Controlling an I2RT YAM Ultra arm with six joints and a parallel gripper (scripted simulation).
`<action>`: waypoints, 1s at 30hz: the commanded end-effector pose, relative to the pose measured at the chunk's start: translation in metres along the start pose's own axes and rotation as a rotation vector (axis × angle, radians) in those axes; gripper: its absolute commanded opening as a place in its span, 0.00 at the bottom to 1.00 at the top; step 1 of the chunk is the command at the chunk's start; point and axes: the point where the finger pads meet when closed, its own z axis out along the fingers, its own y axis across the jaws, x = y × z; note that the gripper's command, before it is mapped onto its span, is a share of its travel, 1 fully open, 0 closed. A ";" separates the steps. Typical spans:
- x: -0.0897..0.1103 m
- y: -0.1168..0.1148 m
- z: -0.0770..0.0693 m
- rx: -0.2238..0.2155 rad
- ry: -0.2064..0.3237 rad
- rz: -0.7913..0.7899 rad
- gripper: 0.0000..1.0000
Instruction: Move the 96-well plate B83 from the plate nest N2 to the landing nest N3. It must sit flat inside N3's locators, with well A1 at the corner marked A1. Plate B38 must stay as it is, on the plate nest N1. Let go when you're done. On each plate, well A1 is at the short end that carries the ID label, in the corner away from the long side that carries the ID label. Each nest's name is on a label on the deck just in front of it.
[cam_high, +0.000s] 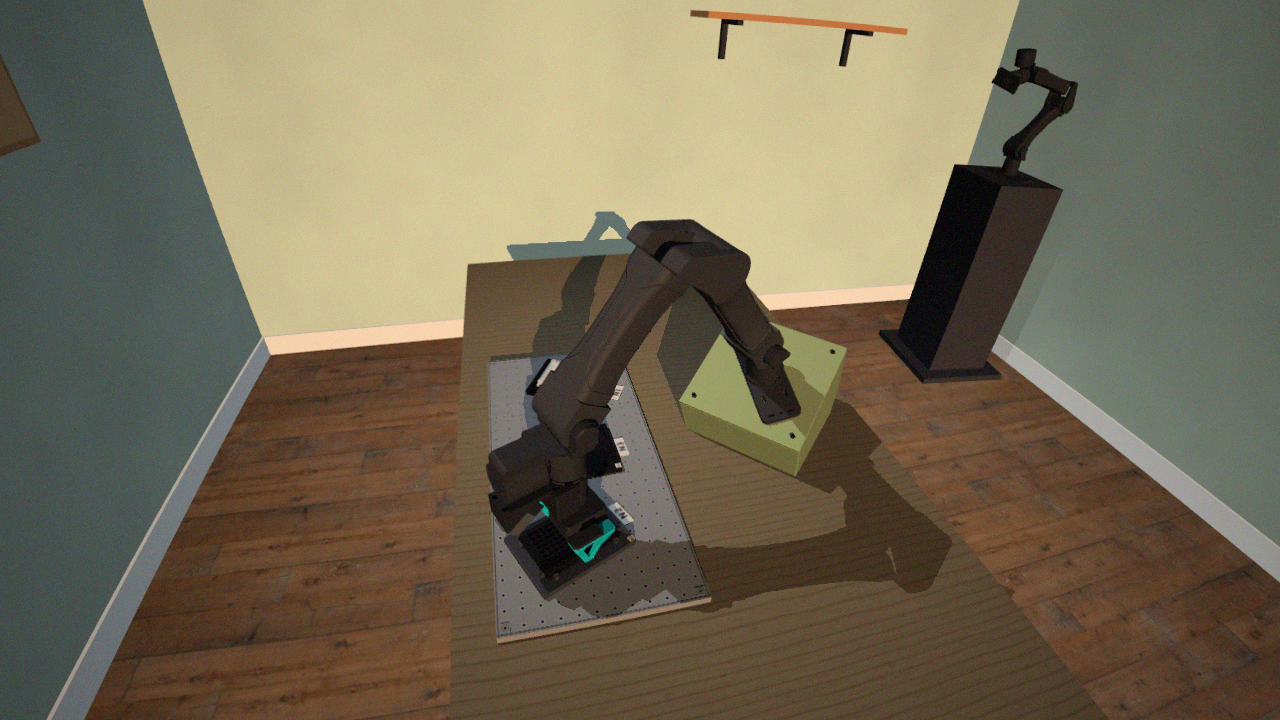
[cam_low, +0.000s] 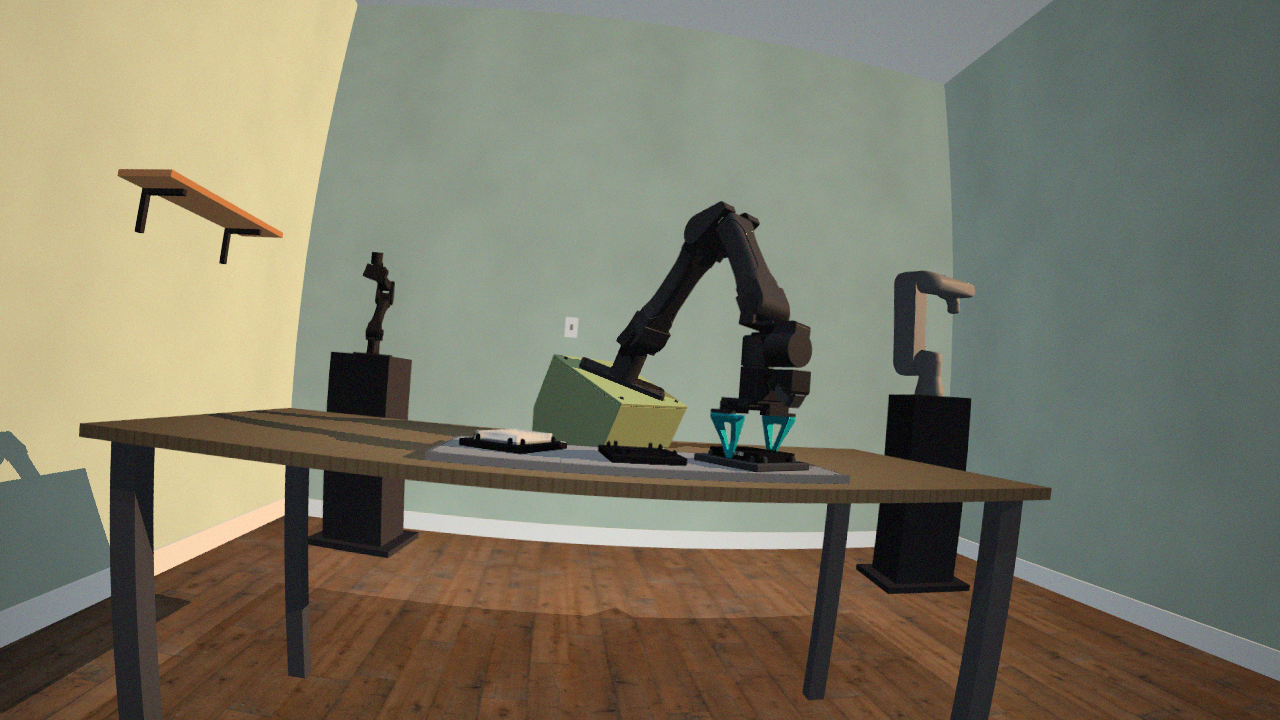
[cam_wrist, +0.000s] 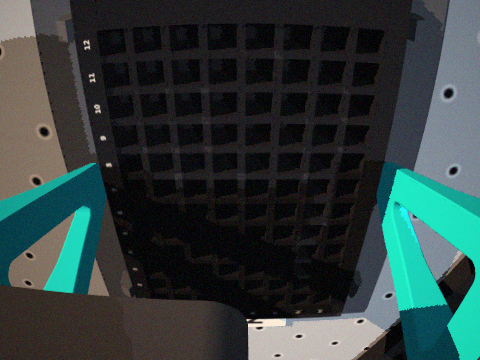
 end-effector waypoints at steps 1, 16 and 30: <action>-0.005 0.000 -0.004 0.001 -0.018 -0.001 1.00; -0.005 0.000 -0.004 0.001 -0.018 -0.001 0.00; -0.005 0.000 -0.004 0.001 -0.018 -0.001 0.00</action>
